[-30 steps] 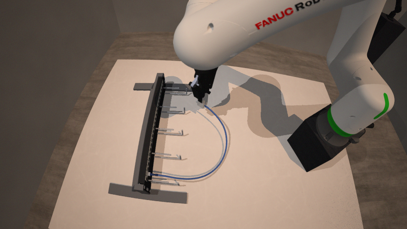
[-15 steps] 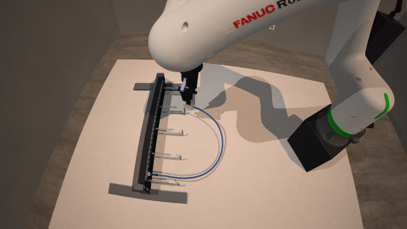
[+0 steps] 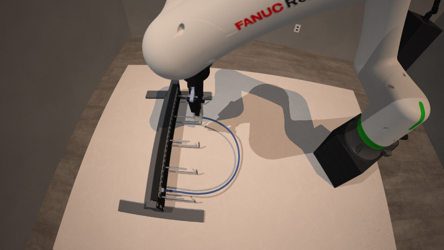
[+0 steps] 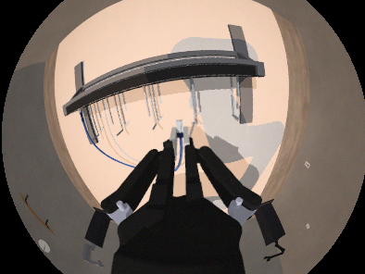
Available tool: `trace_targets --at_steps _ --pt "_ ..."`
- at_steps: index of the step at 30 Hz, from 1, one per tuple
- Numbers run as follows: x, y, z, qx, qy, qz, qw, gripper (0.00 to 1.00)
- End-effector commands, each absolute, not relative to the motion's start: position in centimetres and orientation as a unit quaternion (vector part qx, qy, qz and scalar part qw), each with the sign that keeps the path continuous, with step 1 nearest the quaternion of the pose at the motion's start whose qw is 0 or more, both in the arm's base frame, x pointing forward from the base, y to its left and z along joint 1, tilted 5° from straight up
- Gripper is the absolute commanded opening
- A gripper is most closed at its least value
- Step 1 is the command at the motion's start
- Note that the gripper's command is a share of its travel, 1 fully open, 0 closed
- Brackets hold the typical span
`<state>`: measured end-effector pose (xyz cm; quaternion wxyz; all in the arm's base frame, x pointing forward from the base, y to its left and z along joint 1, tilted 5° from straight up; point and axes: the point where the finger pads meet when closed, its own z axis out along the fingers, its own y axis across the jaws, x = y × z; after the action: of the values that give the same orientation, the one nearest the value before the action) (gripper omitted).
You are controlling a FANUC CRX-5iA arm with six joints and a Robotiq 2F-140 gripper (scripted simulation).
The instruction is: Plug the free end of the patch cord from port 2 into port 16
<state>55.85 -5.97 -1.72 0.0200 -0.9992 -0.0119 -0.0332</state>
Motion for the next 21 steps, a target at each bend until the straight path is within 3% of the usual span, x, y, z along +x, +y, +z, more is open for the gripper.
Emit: trace_targets --at_steps 1,21 --pt "56.31 -5.75 -1.56 -0.999 -0.029 -0.033 0.020 0.00" --pt "56.79 -5.49 -1.41 -0.998 -0.048 -0.034 0.019 0.00"
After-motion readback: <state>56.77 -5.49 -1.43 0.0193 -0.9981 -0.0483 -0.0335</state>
